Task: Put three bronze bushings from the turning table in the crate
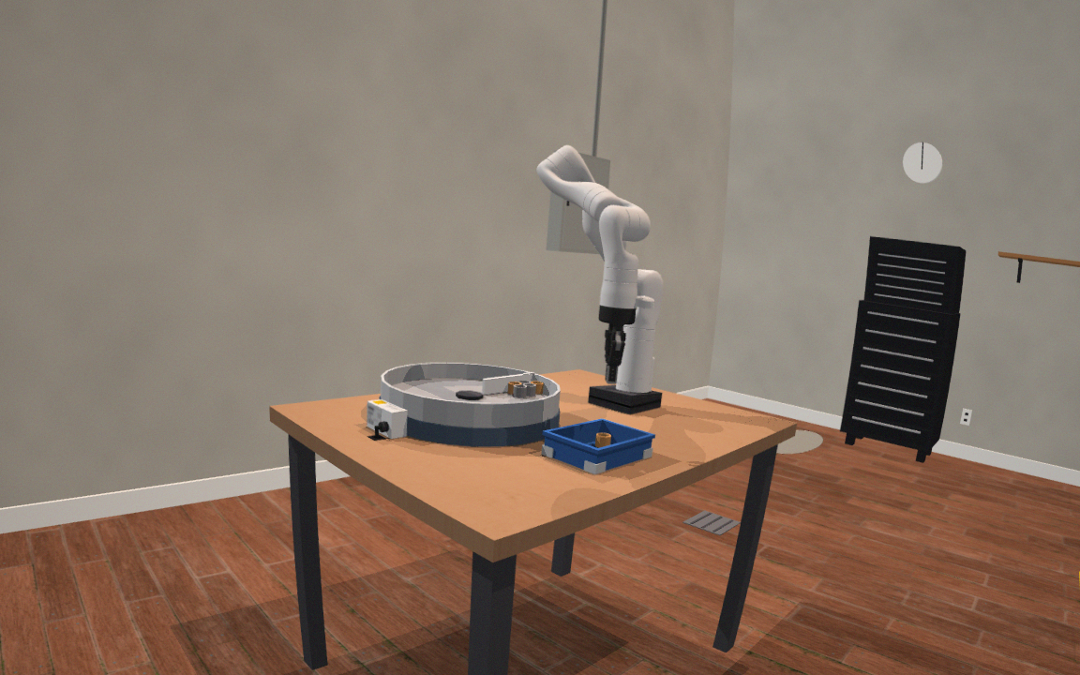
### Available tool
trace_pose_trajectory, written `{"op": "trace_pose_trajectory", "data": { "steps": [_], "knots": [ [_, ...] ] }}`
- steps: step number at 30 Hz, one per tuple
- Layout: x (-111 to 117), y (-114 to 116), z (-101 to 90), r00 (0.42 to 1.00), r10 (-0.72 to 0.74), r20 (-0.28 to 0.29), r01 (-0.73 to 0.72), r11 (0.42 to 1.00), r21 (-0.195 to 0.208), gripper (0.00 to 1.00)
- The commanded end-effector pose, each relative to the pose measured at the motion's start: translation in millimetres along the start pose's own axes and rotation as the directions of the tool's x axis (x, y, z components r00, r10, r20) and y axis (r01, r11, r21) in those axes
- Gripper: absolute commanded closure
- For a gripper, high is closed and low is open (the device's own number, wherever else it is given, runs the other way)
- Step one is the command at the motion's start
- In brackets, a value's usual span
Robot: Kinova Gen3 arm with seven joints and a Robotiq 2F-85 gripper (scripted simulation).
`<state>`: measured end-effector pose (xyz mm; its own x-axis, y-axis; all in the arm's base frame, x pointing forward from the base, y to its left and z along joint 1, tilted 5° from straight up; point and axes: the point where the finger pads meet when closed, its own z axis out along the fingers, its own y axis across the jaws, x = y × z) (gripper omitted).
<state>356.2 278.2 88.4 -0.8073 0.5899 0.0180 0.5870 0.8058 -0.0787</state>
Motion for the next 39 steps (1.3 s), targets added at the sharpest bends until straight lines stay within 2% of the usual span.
{"op": "trace_pose_trajectory", "data": {
  "steps": [1,3,8,20,25,37,39],
  "knots": [
    [0,0,-0.8,1.000,0.000,0.001,0.000,1.000,-0.002,0.84],
    [0,0,-0.8,1.000,0.000,0.001,0.000,1.000,-0.002,0.84],
    [-35,-40,2.7,0.991,0.131,0.001,-0.131,0.991,-0.002,0.86],
    [-35,-40,2.7,0.991,0.131,0.001,-0.131,0.991,-0.002,0.86],
    [-68,-79,6.5,0.966,0.258,0.000,-0.258,0.966,-0.001,0.86],
    [-68,-79,6.5,0.966,0.258,0.000,-0.258,0.966,-0.001,0.86],
    [-82,-95,8.2,0.952,0.306,-0.001,-0.306,0.952,-0.001,0.86]
  ]
}}
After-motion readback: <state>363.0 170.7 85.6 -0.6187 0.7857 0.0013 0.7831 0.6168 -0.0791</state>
